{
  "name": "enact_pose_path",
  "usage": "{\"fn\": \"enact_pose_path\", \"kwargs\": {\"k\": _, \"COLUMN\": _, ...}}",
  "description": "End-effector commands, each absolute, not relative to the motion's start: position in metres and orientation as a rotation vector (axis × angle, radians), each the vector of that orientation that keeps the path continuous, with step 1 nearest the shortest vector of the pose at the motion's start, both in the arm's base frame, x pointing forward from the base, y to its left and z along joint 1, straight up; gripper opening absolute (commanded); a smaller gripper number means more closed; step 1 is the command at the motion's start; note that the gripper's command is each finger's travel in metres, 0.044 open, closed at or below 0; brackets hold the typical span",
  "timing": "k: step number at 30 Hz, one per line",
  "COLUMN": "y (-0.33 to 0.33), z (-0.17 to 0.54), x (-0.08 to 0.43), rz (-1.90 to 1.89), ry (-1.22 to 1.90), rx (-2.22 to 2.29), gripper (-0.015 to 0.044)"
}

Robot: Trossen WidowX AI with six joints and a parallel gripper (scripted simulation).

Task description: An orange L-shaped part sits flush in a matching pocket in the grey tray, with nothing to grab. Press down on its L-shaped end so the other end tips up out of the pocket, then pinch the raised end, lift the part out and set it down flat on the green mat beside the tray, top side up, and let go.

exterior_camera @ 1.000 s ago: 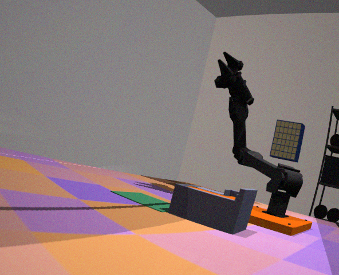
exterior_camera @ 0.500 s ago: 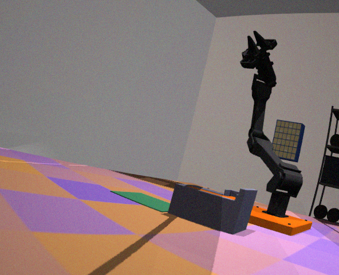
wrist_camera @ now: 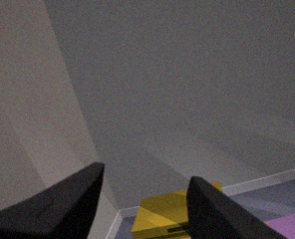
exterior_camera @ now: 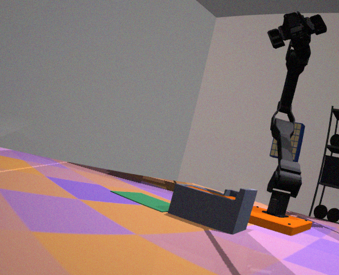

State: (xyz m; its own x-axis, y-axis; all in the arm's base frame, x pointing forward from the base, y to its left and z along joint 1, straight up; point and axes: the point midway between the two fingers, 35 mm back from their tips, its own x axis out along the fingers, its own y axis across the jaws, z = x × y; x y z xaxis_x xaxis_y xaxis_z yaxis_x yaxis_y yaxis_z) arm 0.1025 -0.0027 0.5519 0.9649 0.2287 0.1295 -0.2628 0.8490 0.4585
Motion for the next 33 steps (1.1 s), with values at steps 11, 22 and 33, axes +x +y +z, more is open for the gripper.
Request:
{"fn": "enact_pose_path", "kwargs": {"k": 11, "y": 0.079, "z": 0.354, "x": 0.262, "rz": 0.128, "ry": 0.720, "rx": -0.091, "gripper": 0.0180}}
{"fn": "enact_pose_path", "kwargs": {"k": 22, "y": 0.045, "z": 0.164, "x": 0.270, "rz": 0.205, "ry": 1.535, "rx": -0.203, "gripper": 0.0180}}
{"fn": "enact_pose_path", "kwargs": {"k": 33, "y": 0.046, "z": 0.114, "x": 0.274, "rz": 0.205, "ry": 1.535, "rx": -0.203, "gripper": 0.0180}}
